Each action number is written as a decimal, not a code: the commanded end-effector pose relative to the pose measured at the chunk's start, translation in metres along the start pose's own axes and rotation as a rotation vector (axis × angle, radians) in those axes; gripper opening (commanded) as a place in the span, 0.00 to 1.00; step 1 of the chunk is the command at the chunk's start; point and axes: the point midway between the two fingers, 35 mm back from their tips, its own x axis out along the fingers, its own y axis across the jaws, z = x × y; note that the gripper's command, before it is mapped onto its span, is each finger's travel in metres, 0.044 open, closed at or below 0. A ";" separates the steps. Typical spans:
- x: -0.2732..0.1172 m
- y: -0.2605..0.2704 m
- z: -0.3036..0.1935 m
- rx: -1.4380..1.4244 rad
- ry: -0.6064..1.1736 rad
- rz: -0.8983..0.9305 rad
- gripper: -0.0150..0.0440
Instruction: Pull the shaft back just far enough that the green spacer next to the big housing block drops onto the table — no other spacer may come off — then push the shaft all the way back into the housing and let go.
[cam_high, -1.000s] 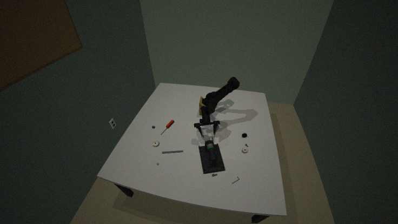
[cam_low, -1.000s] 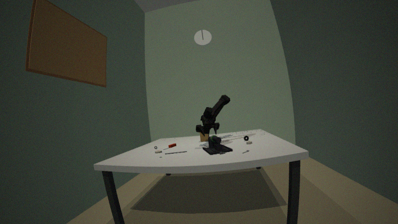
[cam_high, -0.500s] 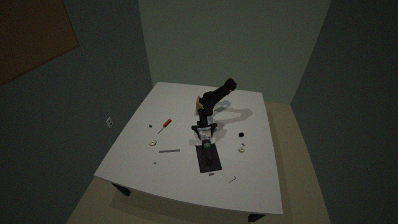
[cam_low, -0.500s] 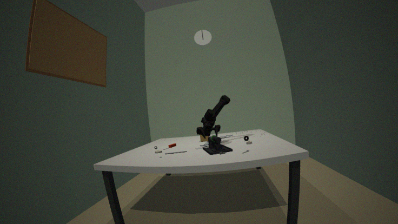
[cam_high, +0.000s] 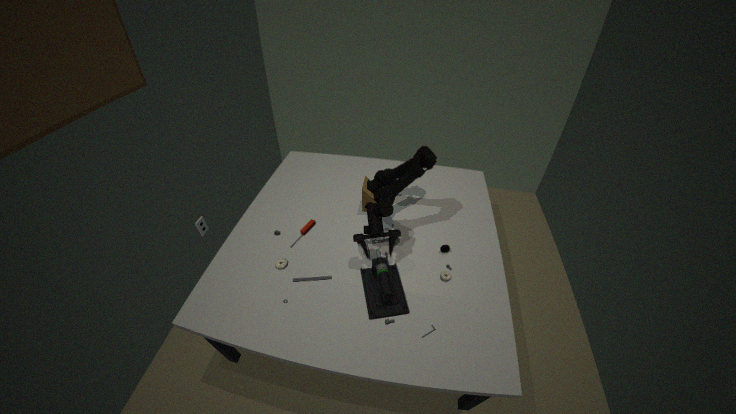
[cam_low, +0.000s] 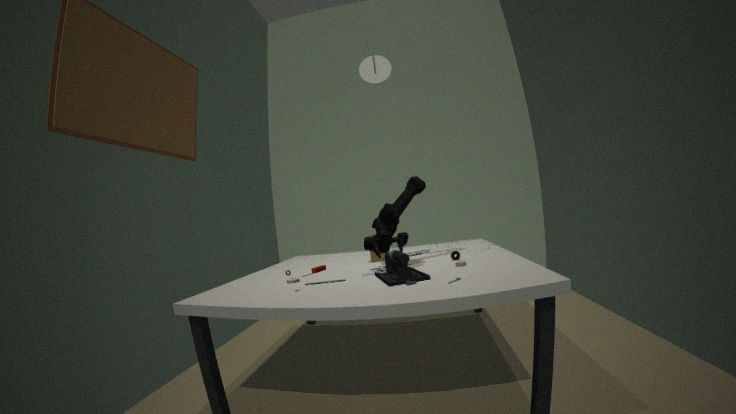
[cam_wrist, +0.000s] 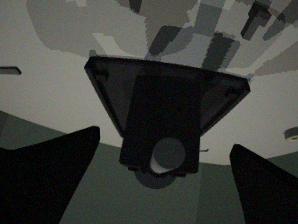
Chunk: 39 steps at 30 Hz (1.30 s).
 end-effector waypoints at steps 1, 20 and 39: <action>0.001 0.001 0.000 0.005 0.001 0.004 1.00; 0.001 0.001 0.000 0.005 0.001 0.004 1.00; 0.019 0.001 0.000 0.005 0.001 0.004 1.00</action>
